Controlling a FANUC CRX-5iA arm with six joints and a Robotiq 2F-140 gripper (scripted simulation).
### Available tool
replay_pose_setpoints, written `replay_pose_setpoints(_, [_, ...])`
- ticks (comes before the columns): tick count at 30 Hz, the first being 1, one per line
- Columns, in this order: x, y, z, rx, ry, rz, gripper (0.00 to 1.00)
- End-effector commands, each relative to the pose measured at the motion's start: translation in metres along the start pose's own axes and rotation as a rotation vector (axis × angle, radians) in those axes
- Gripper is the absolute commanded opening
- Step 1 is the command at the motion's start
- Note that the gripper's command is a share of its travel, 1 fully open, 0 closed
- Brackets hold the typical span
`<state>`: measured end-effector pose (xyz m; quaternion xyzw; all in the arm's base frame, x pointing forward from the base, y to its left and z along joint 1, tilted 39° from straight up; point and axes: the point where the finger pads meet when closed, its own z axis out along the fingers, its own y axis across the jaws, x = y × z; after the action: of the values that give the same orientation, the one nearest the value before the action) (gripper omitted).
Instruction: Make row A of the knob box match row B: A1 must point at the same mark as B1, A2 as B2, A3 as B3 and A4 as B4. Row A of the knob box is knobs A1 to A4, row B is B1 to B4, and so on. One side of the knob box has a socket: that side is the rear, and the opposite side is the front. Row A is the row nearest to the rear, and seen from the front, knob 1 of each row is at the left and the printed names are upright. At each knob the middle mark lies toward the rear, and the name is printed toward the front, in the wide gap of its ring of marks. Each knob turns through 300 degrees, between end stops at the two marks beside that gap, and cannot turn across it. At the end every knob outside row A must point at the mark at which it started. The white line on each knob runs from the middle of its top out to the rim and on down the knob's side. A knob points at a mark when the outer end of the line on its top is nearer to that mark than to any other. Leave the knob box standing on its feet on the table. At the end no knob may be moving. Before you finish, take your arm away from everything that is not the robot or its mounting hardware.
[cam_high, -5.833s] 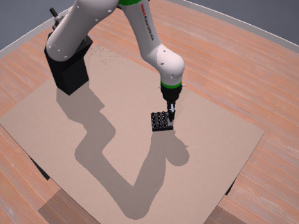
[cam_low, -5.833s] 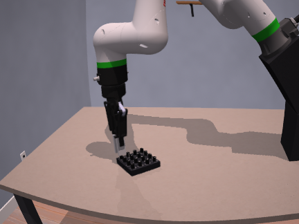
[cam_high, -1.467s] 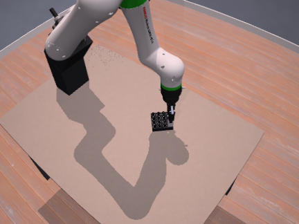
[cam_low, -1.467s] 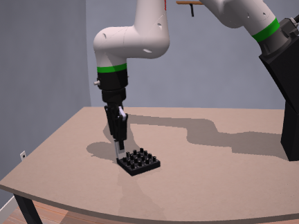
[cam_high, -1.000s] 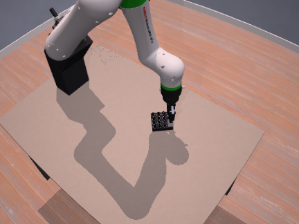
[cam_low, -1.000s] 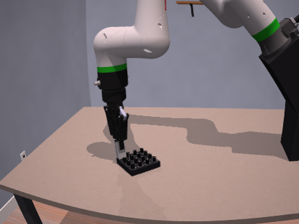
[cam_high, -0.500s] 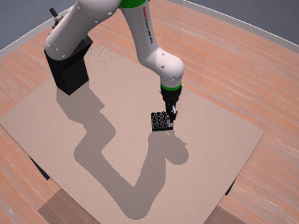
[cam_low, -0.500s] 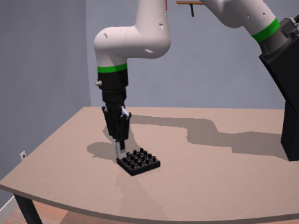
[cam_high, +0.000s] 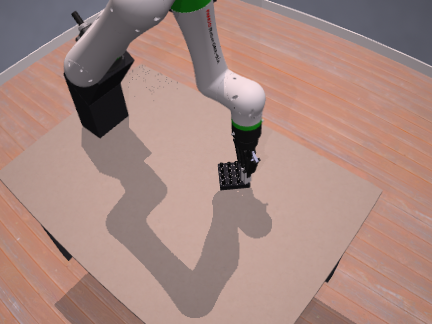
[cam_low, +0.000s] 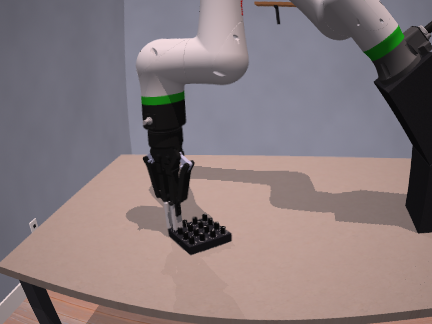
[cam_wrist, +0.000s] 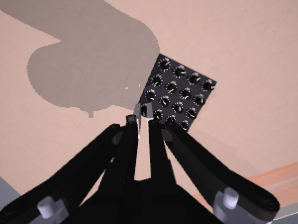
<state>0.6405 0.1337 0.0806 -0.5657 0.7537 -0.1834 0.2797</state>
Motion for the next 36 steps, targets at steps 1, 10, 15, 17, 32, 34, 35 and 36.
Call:
replay_pose_setpoints(1, [-0.0001,-0.0002,-0.0001,-0.01,0.001,-0.105,0.05])
replay_pose_setpoints(10, [-0.0001,-0.0002,-0.0001,-0.01,0.0,-0.291,0.05])
replay_pose_setpoints(15, [-0.0001,-0.0002,-0.0001,-0.01,-0.001,-0.425,0.05])
replay_pose_setpoints(17, [-0.0001,-0.0002,-0.0001,-0.01,-0.001,-0.479,0.05])
replay_pose_setpoints(32, [-0.0001,-0.0002,-0.0001,-0.01,-0.003,-0.794,0.05])
replay_pose_setpoints(34, [-0.0001,-0.0002,-0.0001,-0.01,-0.003,-0.835,0.05])
replay_pose_setpoints(35, [-0.0001,-0.0002,-0.0001,-0.01,-0.003,-0.854,0.05])
replay_pose_setpoints(36, [-0.0001,-0.0002,-0.0001,-0.01,-0.003,-0.873,0.05])
